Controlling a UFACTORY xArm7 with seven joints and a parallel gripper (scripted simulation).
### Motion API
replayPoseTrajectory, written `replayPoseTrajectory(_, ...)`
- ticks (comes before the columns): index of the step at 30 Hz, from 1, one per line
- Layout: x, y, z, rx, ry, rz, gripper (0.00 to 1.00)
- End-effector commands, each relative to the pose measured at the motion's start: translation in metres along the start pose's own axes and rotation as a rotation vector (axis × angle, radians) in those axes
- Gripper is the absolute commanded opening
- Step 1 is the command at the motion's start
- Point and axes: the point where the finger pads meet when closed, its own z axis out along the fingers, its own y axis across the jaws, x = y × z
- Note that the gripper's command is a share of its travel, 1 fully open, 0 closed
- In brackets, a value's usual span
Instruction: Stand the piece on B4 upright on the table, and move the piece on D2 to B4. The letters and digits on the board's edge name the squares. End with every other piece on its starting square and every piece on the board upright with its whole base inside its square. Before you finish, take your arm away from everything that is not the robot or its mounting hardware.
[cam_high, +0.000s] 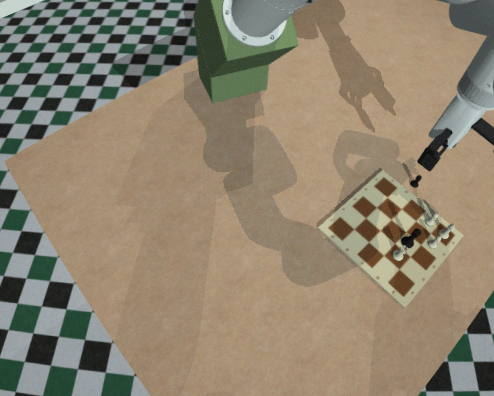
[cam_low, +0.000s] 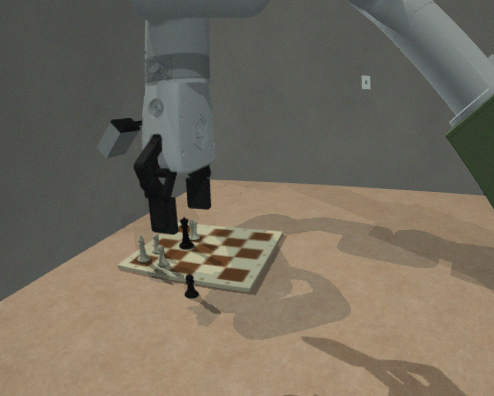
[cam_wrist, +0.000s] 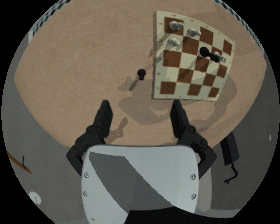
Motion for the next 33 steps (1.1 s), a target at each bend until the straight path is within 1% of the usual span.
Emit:
replayPoseTrajectory(1,0.009,0.007,-0.002,0.001,0.007,0.075,1.0)
replayPoseTrajectory(2,0.015,0.013,-0.003,0.001,0.011,0.138,1.0)
replayPoseTrajectory(4,0.015,0.013,-0.003,0.001,0.011,0.138,1.0)
replayPoseTrajectory(6,0.032,0.033,-0.006,0.001,0.019,0.32,1.0)
replayPoseTrajectory(7,0.041,0.046,-0.007,0.001,0.02,0.378,1.0)
replayPoseTrajectory(8,0.041,0.046,-0.007,0.002,0.021,0.409,1.0)
replayPoseTrajectory(9,0.05,0.06,-0.008,0.0,0.021,0.448,1.0)
replayPoseTrajectory(10,0.05,0.06,-0.008,0.0,0.023,0.493,1.0)
replayPoseTrajectory(11,0.058,0.076,-0.009,-0.004,0.023,0.54,1.0)
replayPoseTrajectory(12,0.058,0.076,-0.009,-0.004,0.025,0.586,1.0)
replayPoseTrajectory(13,0.065,0.092,-0.009,-0.01,0.026,0.632,1.0)
replayPoseTrajectory(14,0.065,0.092,-0.009,-0.01,0.027,0.678,1.0)
replayPoseTrajectory(15,0.07,0.107,-0.008,-0.017,0.028,0.723,1.0)
replayPoseTrajectory(16,0.07,0.107,-0.008,-0.017,0.029,0.768,1.0)
replayPoseTrajectory(17,0.073,0.123,-0.007,-0.025,0.03,0.814,1.0)
replayPoseTrajectory(18,0.073,0.123,-0.007,-0.025,0.03,0.86,1.0)
replayPoseTrajectory(19,0.076,0.136,-0.006,-0.033,0.032,0.906,1.0)
replayPoseTrajectory(21,0.076,0.136,-0.006,-0.033,0.032,0.906,1.0)
replayPoseTrajectory(22,0.077,0.148,-0.004,-0.04,0.032,1.041,1.0)
replayPoseTrajectory(24,0.077,0.166,-0.001,-0.052,0.034,1.117,1.0)
replayPoseTrajectory(26,0.077,0.174,0.0,-0.054,0.032,1.206,1.0)
replayPoseTrajectory(28,0.077,0.175,0.0,-0.049,0.028,1.3,1.0)
replayPoseTrajectory(29,0.077,0.175,0.0,-0.044,0.025,1.346,0.37)
replayPoseTrajectory(33,0.077,0.175,0.0,0.0,0.002,1.522,0.37)
